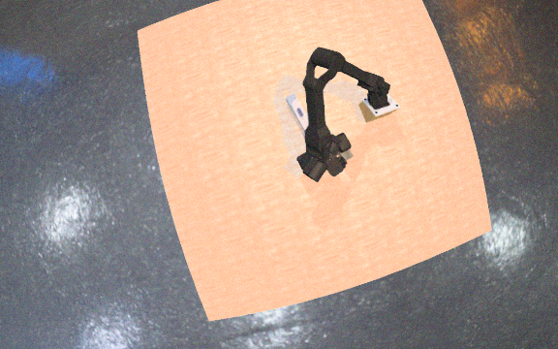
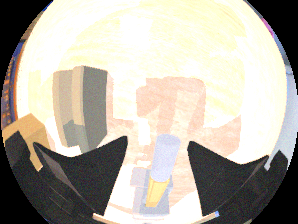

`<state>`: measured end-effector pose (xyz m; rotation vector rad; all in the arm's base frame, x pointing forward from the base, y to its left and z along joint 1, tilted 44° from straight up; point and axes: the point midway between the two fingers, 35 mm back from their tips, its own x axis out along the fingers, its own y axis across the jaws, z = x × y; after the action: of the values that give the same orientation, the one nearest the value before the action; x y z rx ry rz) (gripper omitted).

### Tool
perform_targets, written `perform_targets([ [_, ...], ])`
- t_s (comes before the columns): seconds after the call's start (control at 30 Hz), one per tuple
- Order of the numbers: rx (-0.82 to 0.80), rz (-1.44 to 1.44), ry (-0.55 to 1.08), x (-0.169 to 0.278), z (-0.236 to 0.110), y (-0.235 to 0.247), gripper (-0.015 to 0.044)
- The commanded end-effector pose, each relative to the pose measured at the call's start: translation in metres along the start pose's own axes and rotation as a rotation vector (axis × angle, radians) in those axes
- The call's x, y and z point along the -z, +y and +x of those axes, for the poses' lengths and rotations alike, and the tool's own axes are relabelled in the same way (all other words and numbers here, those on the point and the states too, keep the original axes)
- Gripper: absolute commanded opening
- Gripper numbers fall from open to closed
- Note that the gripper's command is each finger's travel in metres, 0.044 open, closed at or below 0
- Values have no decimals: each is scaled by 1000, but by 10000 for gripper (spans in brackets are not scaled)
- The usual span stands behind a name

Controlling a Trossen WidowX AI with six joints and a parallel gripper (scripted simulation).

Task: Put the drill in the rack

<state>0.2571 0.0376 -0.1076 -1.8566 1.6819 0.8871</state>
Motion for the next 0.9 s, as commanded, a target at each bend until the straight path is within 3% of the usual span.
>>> perform_targets([
  [0.0, 0, 0, 0, 0, 0, 0, 204],
  [0.2, 0, 0, 0, 0, 0, 0, 46],
  [0.43, 0, 0, 0, 0, 0, 0, 0],
  [0.87, 1, -3, 3, 0, -3, 1, 0],
])
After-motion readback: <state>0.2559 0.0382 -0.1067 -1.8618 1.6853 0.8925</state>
